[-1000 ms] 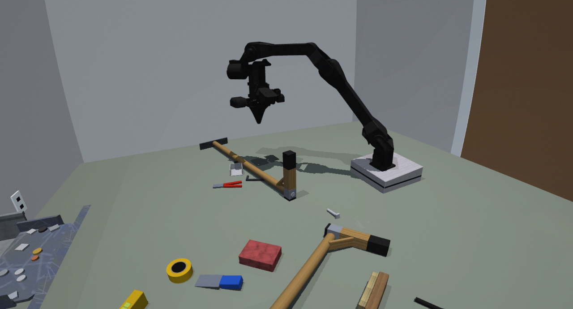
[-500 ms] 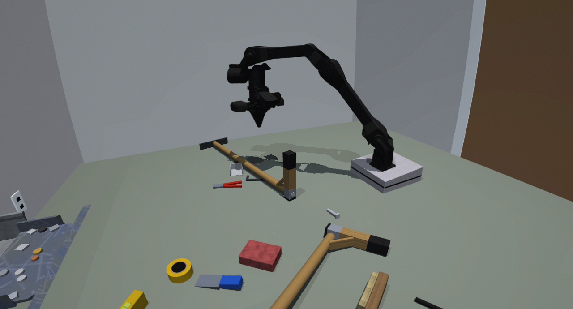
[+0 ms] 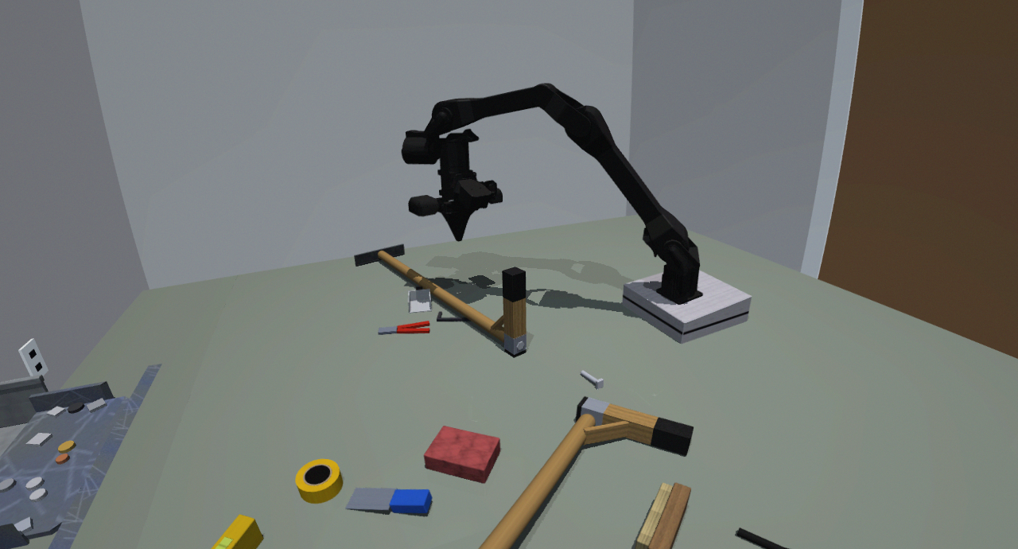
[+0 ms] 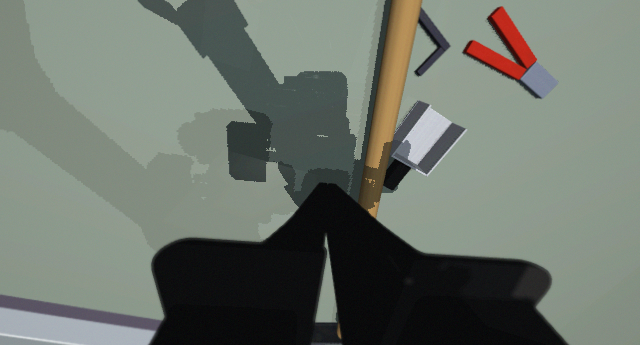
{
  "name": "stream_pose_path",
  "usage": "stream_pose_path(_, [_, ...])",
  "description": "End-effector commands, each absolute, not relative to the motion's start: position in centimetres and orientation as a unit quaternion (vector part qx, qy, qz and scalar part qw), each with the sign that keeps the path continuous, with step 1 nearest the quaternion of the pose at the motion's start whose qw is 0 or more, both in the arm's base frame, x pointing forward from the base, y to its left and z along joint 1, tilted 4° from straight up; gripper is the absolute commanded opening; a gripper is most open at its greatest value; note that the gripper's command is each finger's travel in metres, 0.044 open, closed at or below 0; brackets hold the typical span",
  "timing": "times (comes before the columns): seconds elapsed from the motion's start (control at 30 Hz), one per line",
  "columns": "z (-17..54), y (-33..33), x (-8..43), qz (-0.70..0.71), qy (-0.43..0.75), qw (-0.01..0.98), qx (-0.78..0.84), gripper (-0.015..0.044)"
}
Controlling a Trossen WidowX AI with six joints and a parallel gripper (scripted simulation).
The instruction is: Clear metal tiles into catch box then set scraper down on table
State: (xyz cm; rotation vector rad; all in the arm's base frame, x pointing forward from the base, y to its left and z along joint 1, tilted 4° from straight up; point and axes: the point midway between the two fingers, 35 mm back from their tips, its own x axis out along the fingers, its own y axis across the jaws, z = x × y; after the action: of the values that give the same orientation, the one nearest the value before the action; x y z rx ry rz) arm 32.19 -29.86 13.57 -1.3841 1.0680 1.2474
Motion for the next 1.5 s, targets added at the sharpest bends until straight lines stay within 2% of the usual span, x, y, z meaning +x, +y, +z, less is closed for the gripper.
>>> stream_pose_path(0.0, [12.5, -29.8, 32.3, 0.514, 0.434, 0.476, -0.567, 0.0000])
stream_pose_path(1.47, [3.2, -29.3, 32.6, 0.523, 0.423, 0.464, -0.577, 0.0000])
